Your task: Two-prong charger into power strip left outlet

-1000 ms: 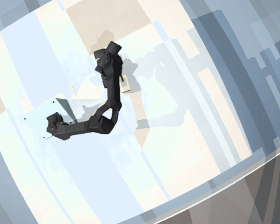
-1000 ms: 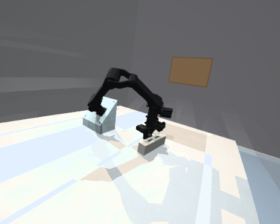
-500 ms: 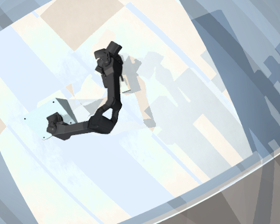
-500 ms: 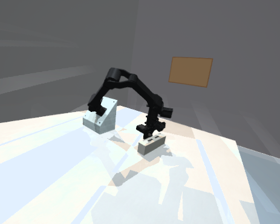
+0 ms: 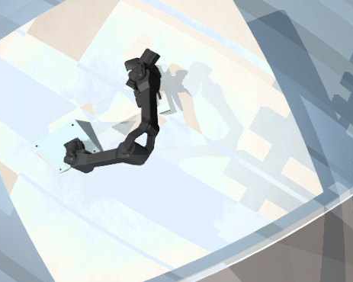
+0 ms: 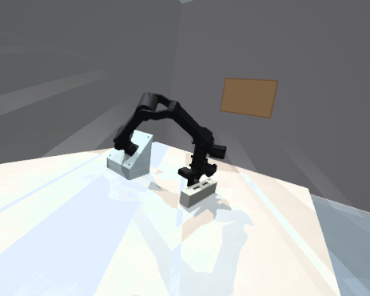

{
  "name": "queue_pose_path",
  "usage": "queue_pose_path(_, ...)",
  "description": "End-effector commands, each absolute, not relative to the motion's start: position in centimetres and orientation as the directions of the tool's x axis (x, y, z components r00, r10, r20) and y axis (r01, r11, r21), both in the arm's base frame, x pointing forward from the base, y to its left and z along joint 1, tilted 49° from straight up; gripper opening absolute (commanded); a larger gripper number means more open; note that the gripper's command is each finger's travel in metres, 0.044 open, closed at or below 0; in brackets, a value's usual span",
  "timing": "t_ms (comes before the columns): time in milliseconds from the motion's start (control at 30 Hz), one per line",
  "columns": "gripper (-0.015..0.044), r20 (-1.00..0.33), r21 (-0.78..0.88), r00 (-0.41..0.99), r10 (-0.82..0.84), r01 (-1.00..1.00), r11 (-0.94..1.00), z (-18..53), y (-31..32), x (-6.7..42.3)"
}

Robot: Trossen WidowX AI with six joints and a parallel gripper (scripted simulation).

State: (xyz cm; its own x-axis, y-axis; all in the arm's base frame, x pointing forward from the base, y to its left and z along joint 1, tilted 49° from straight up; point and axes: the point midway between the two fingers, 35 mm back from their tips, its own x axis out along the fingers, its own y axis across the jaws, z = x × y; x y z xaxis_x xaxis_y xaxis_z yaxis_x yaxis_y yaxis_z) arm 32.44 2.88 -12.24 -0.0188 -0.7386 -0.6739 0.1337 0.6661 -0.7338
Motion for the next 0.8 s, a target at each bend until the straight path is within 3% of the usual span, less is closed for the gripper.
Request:
queue_pose_path(0, 0.0, -0.672, -0.736, -0.017, -0.741, 0.128, 0.665, -12.19, 2.86, 32.56)
queue_pose_path(767, 0.0, -0.672, -0.736, -0.017, -0.741, 0.129, 0.665, -12.09, 2.85, 33.24)
